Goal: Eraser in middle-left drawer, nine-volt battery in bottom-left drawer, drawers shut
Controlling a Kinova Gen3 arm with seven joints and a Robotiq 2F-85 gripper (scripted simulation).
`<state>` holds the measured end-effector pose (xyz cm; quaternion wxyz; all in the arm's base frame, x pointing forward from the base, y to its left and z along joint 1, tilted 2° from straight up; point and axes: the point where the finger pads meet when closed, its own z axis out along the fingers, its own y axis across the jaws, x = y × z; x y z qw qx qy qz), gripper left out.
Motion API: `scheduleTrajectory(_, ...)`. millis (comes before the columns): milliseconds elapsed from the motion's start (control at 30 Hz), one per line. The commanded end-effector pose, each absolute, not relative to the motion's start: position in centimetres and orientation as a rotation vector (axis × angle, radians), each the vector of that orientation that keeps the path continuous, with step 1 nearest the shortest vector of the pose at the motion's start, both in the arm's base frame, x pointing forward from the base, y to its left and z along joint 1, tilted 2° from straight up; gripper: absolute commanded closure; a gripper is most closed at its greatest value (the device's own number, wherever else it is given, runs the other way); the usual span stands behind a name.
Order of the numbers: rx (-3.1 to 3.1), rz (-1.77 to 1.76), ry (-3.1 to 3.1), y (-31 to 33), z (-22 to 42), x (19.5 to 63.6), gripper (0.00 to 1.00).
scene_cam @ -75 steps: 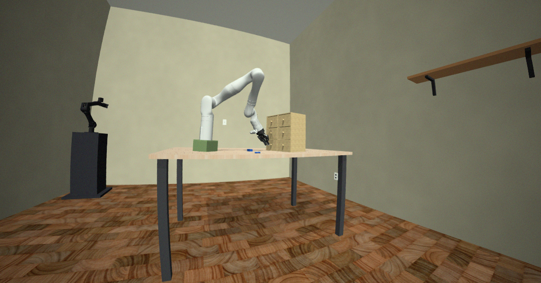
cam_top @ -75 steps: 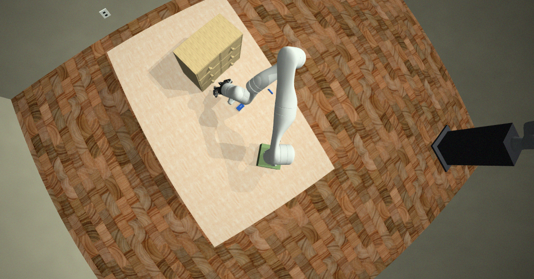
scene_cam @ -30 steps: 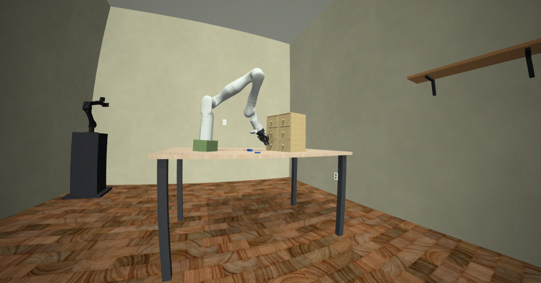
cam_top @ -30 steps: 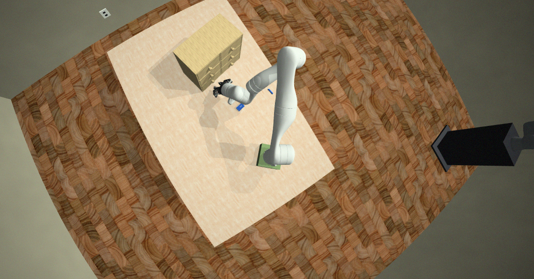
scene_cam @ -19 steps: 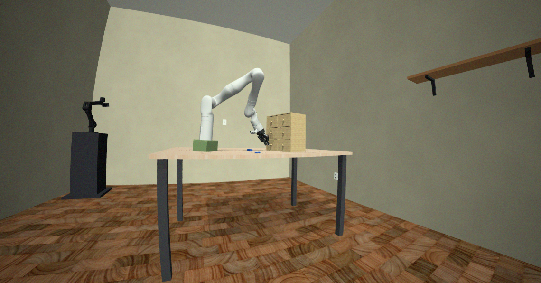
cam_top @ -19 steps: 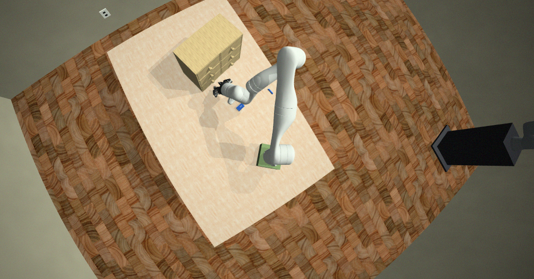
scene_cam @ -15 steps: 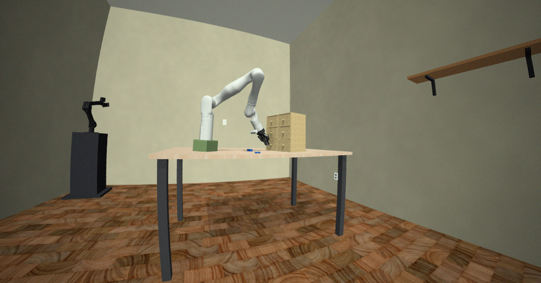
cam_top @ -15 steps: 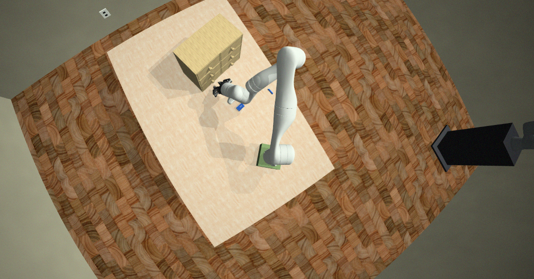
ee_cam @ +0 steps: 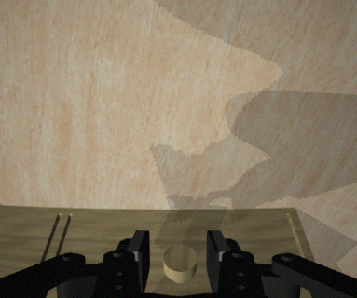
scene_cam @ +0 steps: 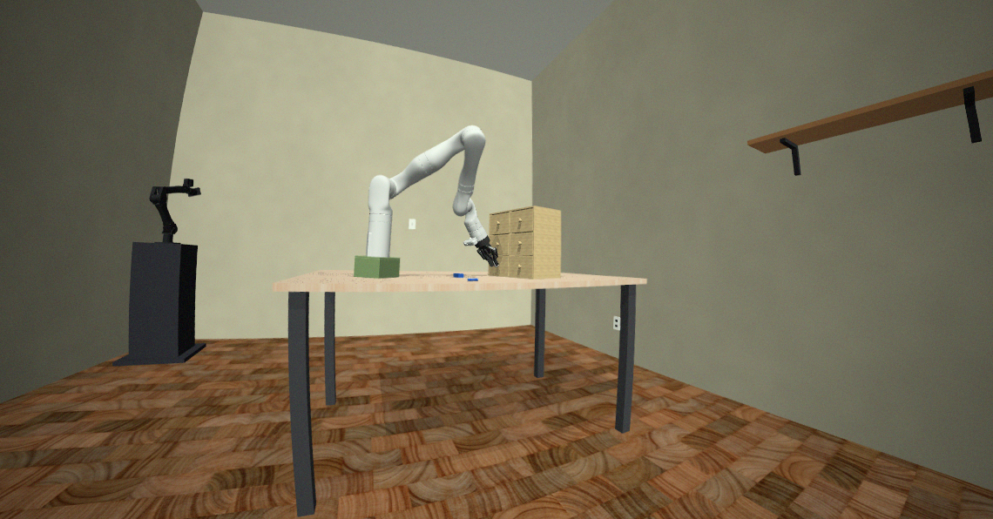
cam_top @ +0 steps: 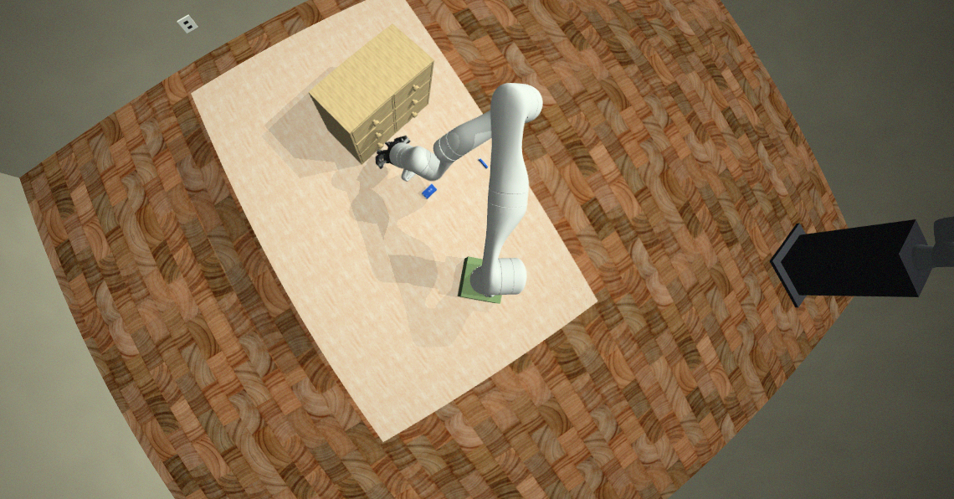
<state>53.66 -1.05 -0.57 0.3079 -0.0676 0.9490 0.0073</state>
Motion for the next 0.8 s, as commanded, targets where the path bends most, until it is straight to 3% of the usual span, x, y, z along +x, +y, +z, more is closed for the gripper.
scheduleTrajectory(0,-0.182,0.018,2.505,-0.90,-0.42,53.99,0.67)
scheduleTrajectory(767,-0.182,0.018,2.505,-0.80,-0.41,54.74,0.67)
